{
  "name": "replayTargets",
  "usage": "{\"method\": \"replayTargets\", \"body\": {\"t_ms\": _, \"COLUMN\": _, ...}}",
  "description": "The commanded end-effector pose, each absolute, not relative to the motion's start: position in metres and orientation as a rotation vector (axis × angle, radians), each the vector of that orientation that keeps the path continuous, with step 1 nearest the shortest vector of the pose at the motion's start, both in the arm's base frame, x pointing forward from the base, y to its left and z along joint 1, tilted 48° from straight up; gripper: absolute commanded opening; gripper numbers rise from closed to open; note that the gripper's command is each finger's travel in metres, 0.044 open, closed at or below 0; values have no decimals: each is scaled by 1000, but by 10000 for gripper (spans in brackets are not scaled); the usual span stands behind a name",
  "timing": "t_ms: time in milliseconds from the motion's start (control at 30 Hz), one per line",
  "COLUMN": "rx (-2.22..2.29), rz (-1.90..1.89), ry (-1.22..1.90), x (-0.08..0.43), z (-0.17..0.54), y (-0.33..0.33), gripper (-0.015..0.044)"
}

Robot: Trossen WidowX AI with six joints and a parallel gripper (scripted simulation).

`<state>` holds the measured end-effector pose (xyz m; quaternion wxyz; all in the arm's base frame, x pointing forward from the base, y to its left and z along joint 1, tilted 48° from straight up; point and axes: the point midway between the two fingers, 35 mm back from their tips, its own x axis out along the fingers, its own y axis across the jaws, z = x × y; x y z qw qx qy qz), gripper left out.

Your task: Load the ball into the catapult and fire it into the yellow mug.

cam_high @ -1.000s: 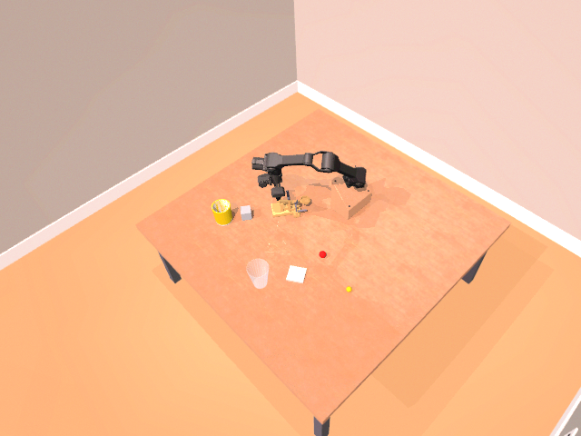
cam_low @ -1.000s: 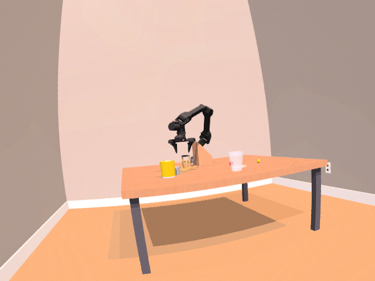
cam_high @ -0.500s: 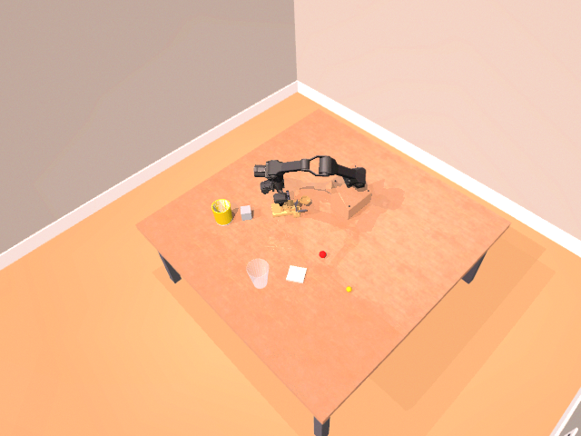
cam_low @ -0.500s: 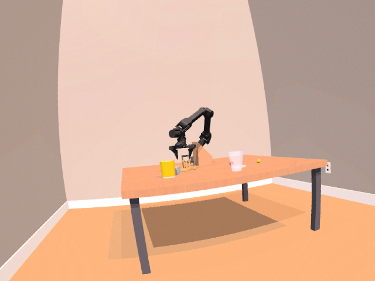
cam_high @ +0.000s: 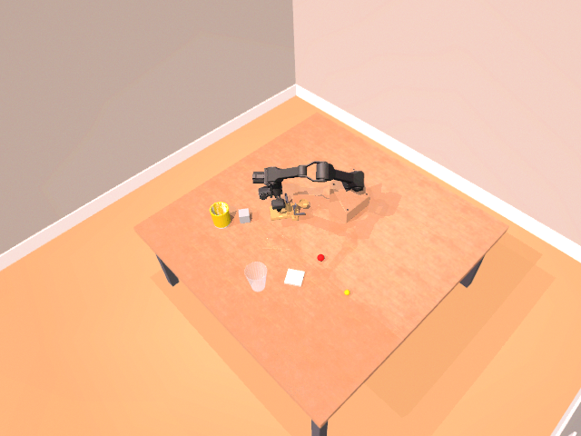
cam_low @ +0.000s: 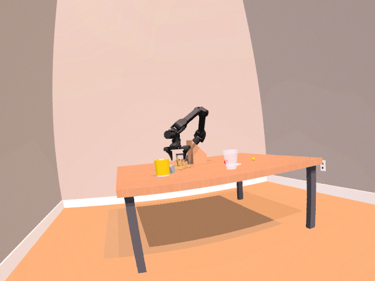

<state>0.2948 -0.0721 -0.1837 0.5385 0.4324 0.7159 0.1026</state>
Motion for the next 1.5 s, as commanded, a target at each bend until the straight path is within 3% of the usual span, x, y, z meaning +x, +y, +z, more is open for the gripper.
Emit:
{"method": "replayTargets", "body": {"t_ms": 0, "rx": 1036, "rz": 243, "ry": 1704, "x": 294, "z": -188, "y": -66, "gripper": 440}}
{"method": "replayTargets", "body": {"t_ms": 633, "rx": 1038, "rz": 245, "ry": 1704, "x": 292, "z": -206, "y": -46, "gripper": 440}}
{"method": "replayTargets", "body": {"t_ms": 1000, "rx": 1030, "rz": 247, "ry": 1703, "x": 293, "z": -204, "y": -48, "gripper": 151}}
{"method": "replayTargets", "body": {"t_ms": 1200, "rx": 1030, "rz": 247, "ry": 1703, "x": 293, "z": -204, "y": -48, "gripper": 111}}
{"method": "replayTargets", "body": {"t_ms": 1333, "rx": 1029, "rz": 245, "ry": 1704, "x": 295, "z": -178, "y": -78, "gripper": 6}}
{"method": "replayTargets", "body": {"t_ms": 1467, "rx": 1029, "rz": 245, "ry": 1704, "x": 295, "z": -170, "y": -86, "gripper": 0}}
